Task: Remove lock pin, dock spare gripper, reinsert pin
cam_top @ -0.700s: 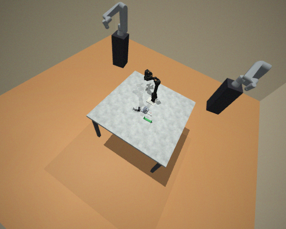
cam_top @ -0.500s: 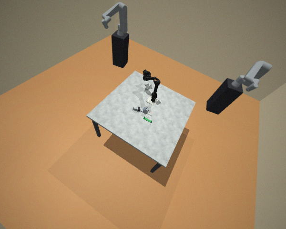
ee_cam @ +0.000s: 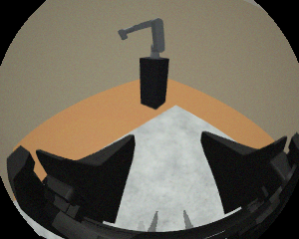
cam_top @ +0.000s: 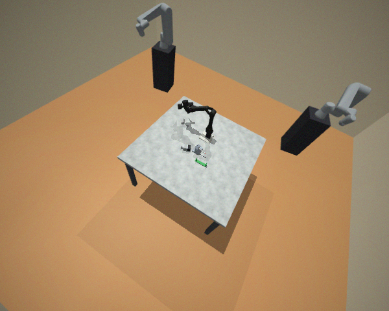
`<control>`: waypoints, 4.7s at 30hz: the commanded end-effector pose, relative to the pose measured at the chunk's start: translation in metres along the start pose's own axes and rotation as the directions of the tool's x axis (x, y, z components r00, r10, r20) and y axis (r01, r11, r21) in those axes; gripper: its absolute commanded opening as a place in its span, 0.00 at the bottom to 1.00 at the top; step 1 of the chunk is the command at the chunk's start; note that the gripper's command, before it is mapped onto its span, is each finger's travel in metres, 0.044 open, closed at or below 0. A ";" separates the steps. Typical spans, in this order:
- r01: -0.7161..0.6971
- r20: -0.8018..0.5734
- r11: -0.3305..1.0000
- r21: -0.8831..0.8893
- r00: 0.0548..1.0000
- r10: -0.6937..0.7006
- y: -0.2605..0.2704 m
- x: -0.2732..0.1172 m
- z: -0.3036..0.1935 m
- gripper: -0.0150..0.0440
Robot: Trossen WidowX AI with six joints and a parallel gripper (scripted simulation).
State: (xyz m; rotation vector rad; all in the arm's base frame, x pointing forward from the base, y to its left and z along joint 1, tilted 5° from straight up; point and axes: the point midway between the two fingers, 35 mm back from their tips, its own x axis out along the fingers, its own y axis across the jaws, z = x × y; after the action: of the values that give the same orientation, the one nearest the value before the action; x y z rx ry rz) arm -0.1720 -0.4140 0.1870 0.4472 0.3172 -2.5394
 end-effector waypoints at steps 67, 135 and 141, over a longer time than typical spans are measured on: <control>0.676 -0.949 -0.722 0.149 0.304 0.089 -0.090 -0.559 -0.290 0.76; 0.675 -0.949 -0.722 0.149 0.304 0.088 -0.086 -0.541 -0.350 0.25; 0.671 -0.957 -0.726 0.150 0.282 0.062 -0.087 -0.542 -0.348 0.25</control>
State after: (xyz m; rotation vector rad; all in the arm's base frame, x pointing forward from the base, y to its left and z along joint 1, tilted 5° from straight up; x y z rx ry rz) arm 0.3013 0.0179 0.0818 2.2883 -2.8427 -2.4440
